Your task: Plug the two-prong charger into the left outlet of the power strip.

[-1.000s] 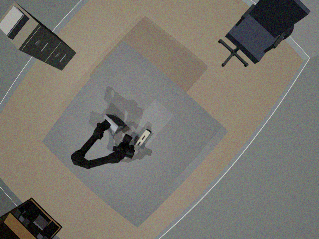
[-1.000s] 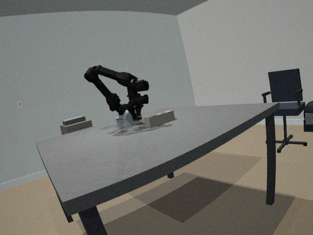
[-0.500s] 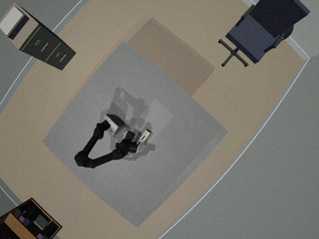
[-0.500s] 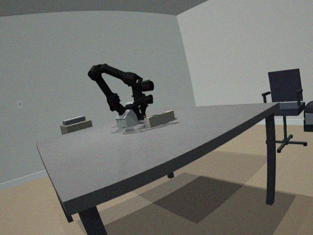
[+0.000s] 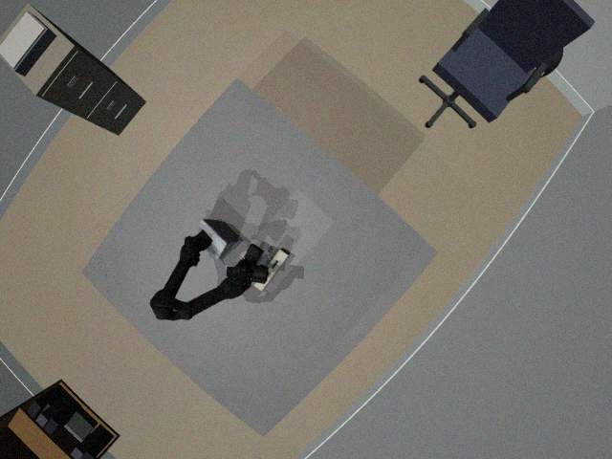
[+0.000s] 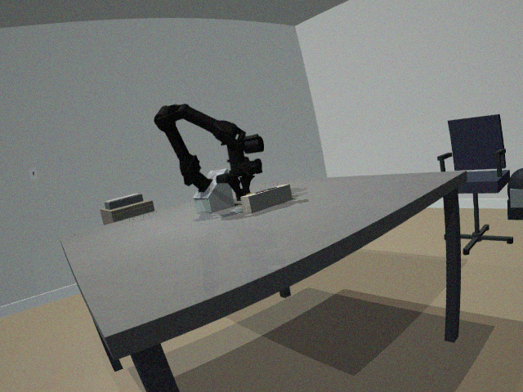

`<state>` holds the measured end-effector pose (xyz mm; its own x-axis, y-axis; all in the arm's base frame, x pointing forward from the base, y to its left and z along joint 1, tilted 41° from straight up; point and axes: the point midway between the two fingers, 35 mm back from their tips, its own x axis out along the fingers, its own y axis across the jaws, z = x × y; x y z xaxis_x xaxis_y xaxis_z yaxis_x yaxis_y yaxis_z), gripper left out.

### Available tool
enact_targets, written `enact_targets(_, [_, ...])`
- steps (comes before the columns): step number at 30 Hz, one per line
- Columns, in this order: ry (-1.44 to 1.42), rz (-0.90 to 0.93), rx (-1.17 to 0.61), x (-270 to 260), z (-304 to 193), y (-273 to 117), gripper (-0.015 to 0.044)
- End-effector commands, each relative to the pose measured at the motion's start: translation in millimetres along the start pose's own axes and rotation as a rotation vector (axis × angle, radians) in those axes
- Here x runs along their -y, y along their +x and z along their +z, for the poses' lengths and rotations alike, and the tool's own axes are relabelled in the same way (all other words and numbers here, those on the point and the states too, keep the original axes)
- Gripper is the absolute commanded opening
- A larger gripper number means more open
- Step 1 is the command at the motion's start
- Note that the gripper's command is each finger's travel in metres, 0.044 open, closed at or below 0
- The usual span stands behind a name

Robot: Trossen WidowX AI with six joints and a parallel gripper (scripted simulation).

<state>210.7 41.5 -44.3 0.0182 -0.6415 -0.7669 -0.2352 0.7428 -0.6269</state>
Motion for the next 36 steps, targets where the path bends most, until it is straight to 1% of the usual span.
enact_targets(1, [0.012, 0.003, -0.003, -10.5, -2.3, 3.3, 0.0000])
enact_targets(23, [0.056, -0.008, -0.009, -55.0, -17.3, 20.4, 0.0000])
enact_targets(36, [0.060, -0.009, -0.009, -57.0, -4.4, 20.3, 0.0000])
